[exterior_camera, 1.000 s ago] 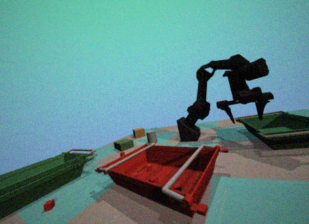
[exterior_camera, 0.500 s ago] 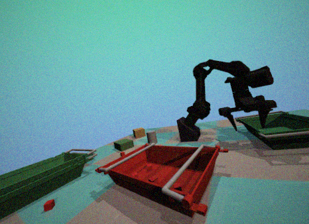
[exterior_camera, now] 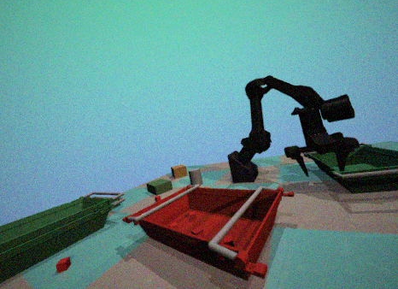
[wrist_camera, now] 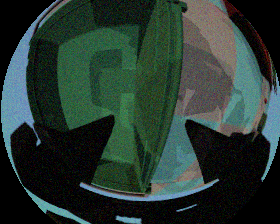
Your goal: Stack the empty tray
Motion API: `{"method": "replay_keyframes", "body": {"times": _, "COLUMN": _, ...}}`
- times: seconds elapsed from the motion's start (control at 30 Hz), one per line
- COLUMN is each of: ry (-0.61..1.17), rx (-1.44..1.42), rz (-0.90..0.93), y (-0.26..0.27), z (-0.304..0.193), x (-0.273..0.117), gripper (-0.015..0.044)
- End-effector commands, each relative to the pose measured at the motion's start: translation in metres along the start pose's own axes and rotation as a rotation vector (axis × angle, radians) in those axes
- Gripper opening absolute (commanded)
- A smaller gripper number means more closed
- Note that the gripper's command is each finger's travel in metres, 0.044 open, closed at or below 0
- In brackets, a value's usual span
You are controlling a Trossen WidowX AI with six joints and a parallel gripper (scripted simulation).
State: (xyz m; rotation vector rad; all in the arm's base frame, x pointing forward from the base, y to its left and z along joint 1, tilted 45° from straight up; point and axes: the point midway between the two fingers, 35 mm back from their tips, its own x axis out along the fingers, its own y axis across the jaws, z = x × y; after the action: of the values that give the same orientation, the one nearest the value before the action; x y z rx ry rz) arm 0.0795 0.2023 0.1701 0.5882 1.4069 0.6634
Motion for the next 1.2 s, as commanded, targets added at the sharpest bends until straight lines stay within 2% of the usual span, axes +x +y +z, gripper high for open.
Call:
{"method": "replay_keyframes", "body": {"times": 0.0, "ry": 0.001, "rx": 0.009, "rz": -0.007, "y": -0.0032, "z": -0.0009, "x": 0.0037, "gripper": 0.0440}}
{"method": "replay_keyframes", "body": {"times": 0.33, "ry": 0.001, "rx": 0.009, "rz": -0.007, "y": -0.0032, "z": -0.0009, "x": 0.0037, "gripper": 0.0440}}
{"method": "replay_keyframes", "body": {"times": 0.83, "ry": 0.001, "rx": 0.009, "rz": -0.007, "y": -0.0032, "z": -0.0009, "x": 0.0037, "gripper": 0.0220}}
{"method": "replay_keyframes", "body": {"times": 1.17, "ry": 0.001, "rx": 0.009, "rz": -0.007, "y": -0.0032, "z": -0.0009, "x": 0.0037, "gripper": 0.0153}}
